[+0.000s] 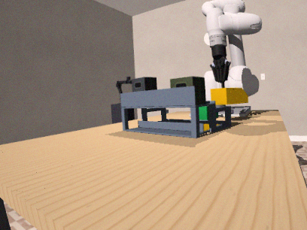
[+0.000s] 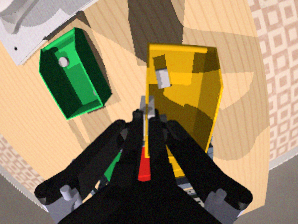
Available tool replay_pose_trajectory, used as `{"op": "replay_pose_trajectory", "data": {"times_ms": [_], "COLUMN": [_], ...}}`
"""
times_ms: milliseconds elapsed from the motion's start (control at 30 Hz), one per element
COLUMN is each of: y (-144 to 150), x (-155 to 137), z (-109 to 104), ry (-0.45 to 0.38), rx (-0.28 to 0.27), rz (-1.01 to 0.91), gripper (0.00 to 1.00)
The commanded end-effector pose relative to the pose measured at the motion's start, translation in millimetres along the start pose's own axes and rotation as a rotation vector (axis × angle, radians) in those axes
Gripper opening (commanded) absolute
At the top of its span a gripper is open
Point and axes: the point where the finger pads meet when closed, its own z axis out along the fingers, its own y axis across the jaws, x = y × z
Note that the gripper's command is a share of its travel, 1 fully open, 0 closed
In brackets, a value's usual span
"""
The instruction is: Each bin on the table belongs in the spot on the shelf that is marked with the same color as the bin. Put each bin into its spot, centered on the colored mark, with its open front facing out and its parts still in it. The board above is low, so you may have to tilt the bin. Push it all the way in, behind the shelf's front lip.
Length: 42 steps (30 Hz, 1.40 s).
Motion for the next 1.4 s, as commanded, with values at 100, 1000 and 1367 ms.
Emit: {"op": "replay_pose_trajectory", "data": {"times_ms": [100,1000,1367], "y": [0.8,2.4,2.7], "x": [-4.7,-23.8,-27.9], "z": [-1.4,-1.7,-1.7], "ry": [0.007,0.007,0.007], "rx": [0.000,0.000,0.000], "rz": [-0.045,-0.229,-0.269], "gripper": [0.10,0.10,0.10]}}
